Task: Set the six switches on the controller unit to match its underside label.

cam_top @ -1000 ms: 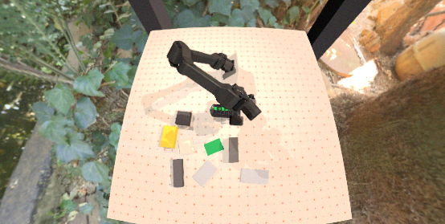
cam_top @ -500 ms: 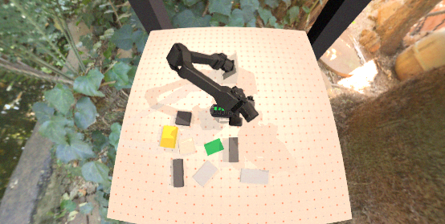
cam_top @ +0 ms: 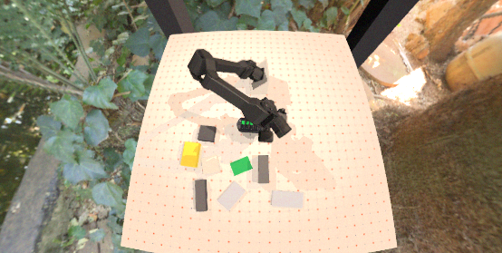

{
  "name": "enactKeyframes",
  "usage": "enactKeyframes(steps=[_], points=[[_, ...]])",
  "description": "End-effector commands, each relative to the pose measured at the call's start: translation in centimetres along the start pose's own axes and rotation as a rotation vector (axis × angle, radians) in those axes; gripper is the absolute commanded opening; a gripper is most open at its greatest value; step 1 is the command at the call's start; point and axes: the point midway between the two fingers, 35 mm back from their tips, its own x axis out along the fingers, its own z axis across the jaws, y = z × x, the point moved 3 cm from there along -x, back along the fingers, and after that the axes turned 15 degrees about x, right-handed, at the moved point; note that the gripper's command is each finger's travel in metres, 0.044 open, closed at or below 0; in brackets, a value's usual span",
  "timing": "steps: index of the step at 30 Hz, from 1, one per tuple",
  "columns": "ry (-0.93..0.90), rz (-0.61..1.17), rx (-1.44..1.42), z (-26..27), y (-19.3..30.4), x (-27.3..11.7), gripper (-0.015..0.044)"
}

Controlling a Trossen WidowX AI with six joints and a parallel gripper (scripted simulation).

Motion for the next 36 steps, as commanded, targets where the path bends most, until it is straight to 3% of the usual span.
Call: enactKeyframes(steps=[1, 3, 12, 36], points=[[0.003, 0.004, -0.003, 0.0, 0.1, 0.1, 0.0255], [0.003, 0.004, -0.003, 0.0, 0.1, 0.1, 0.0242], [0.003, 0.004, -0.003, -0.5, -0.1, 0.1, 0.0005], [0.004, 0.004, -0.002, -2.8, -0.6, 0.1, 0.0]])
